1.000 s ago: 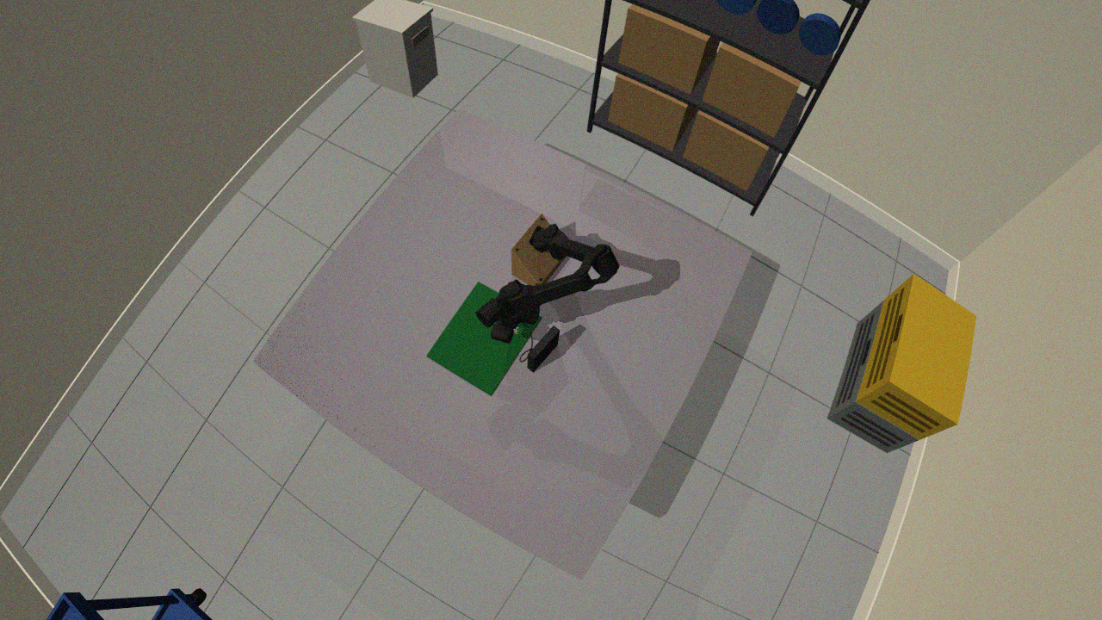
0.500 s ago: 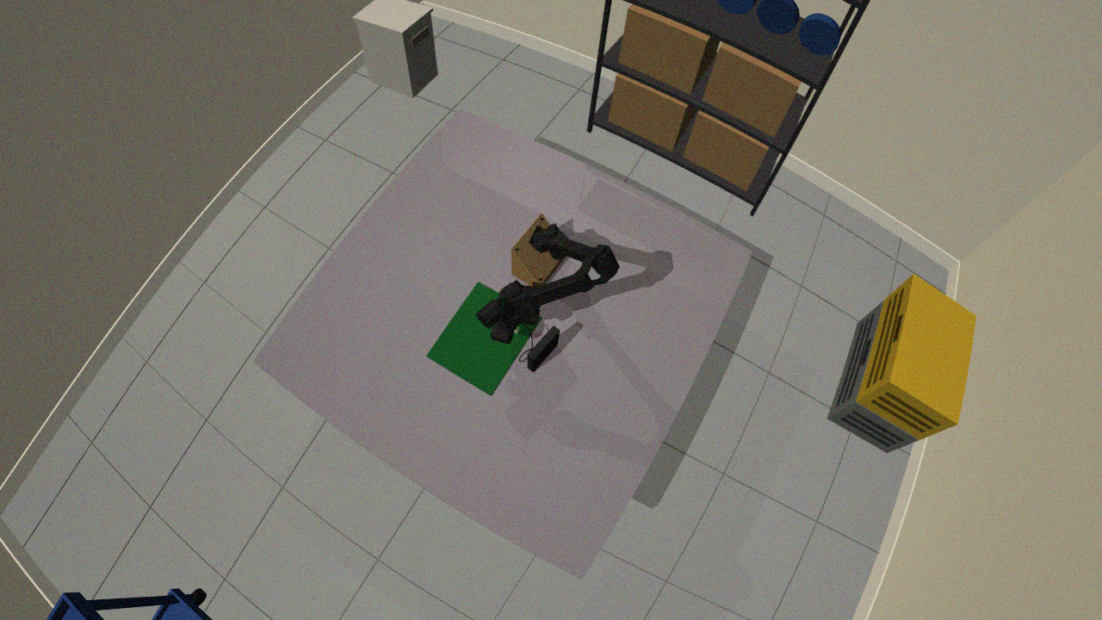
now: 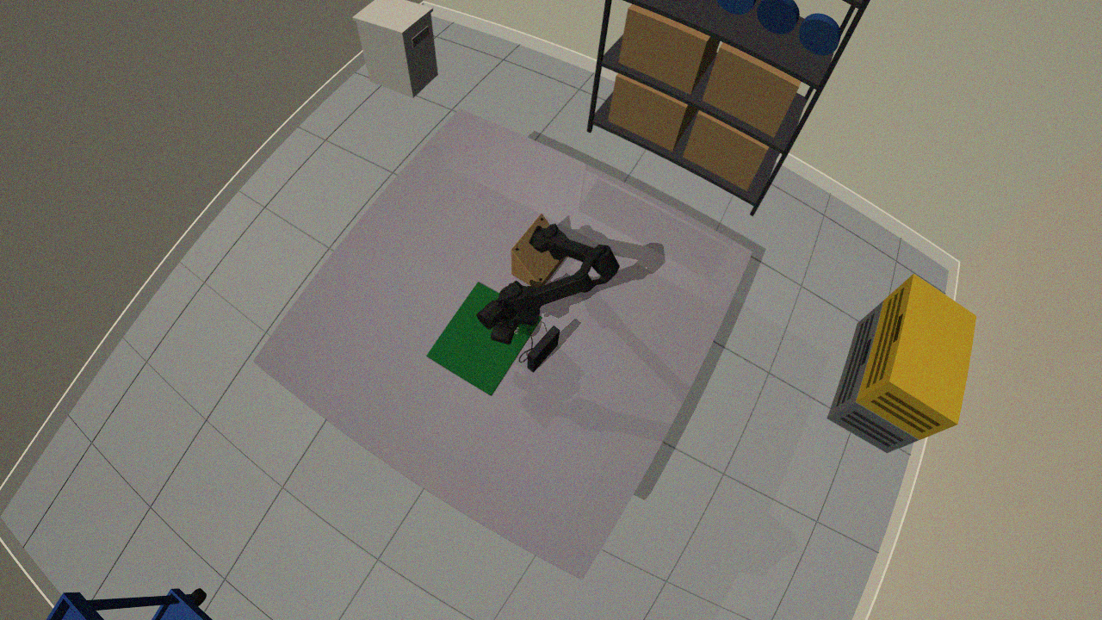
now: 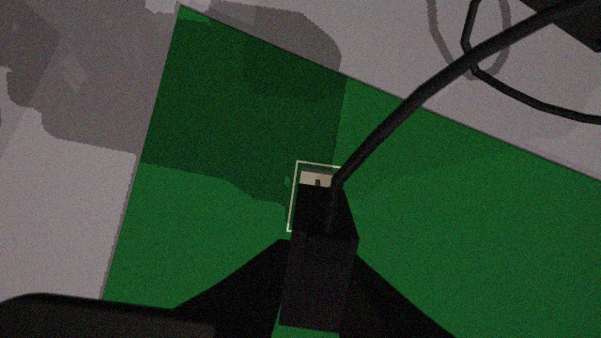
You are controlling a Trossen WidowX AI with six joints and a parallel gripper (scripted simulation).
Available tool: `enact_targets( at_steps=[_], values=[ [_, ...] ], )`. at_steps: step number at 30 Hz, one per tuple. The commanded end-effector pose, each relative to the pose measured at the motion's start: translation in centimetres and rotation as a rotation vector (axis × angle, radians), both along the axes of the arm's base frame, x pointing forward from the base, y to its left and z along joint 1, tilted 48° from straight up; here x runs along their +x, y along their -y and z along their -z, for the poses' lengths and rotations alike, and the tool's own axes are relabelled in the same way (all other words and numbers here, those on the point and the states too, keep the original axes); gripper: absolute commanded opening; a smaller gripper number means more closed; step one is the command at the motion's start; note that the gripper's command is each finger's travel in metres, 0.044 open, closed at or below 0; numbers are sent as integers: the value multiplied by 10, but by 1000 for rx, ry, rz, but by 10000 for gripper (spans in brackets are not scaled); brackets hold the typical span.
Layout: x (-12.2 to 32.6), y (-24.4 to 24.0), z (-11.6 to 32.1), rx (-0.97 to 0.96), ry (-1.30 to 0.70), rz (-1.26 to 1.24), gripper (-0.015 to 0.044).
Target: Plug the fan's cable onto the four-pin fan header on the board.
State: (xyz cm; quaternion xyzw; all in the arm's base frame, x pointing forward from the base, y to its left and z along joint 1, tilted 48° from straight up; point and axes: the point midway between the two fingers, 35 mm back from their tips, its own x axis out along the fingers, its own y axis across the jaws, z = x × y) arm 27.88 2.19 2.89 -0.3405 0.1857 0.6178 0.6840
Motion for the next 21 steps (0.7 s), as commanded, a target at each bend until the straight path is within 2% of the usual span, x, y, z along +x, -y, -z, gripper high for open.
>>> enact_targets(
  at_steps=[1,21],
  values=[
    [0,-1,0,4,-1,4,0],
    [1,-4,4,4,-2,4,0]
  ],
)
